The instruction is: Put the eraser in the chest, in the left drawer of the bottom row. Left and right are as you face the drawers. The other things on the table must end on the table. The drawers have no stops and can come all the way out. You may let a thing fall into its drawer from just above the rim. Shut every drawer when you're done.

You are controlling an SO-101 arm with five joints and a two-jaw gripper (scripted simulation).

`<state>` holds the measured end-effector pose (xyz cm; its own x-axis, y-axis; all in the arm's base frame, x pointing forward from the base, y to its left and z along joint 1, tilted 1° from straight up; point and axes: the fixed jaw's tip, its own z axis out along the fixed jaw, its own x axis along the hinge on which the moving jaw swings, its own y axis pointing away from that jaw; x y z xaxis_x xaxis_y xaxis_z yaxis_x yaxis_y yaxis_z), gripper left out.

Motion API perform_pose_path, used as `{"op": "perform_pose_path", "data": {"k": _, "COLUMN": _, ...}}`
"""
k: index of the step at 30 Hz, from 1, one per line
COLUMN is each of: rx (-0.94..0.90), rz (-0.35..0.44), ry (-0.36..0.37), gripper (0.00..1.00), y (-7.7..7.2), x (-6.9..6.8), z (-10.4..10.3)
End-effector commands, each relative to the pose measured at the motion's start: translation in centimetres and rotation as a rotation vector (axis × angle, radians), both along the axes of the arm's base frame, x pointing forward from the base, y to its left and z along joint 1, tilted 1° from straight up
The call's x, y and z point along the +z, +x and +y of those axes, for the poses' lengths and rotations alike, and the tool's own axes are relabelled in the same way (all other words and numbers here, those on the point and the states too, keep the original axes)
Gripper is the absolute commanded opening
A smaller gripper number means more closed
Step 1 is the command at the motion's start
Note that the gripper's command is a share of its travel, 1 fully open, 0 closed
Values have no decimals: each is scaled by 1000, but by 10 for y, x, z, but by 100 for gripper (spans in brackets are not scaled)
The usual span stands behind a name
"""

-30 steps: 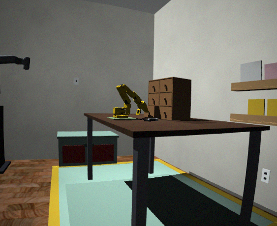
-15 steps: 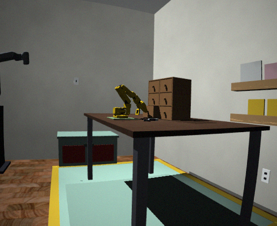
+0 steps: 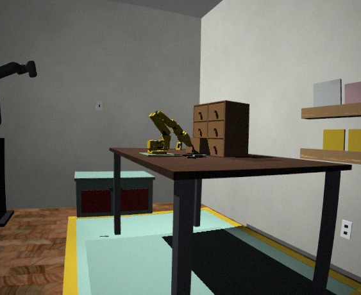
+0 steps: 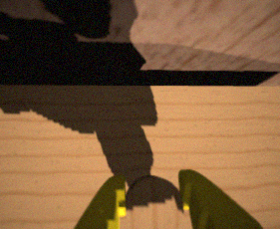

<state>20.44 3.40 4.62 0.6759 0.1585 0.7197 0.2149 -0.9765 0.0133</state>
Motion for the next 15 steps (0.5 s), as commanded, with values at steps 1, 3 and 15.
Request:
{"op": "perform_pose_path", "data": {"k": 1, "rx": -4, "rz": -11, "ry": 10, "gripper": 0, "y": -1, "x": 2, "z": 1}}
{"op": "perform_pose_path", "data": {"k": 3, "rx": -4, "rz": -11, "ry": 10, "gripper": 0, "y": -1, "x": 2, "z": 1}}
{"op": "perform_pose_path", "data": {"k": 15, "rx": -1, "rz": -11, "ry": 10, "gripper": 0, "y": -7, "x": 2, "z": 0}}
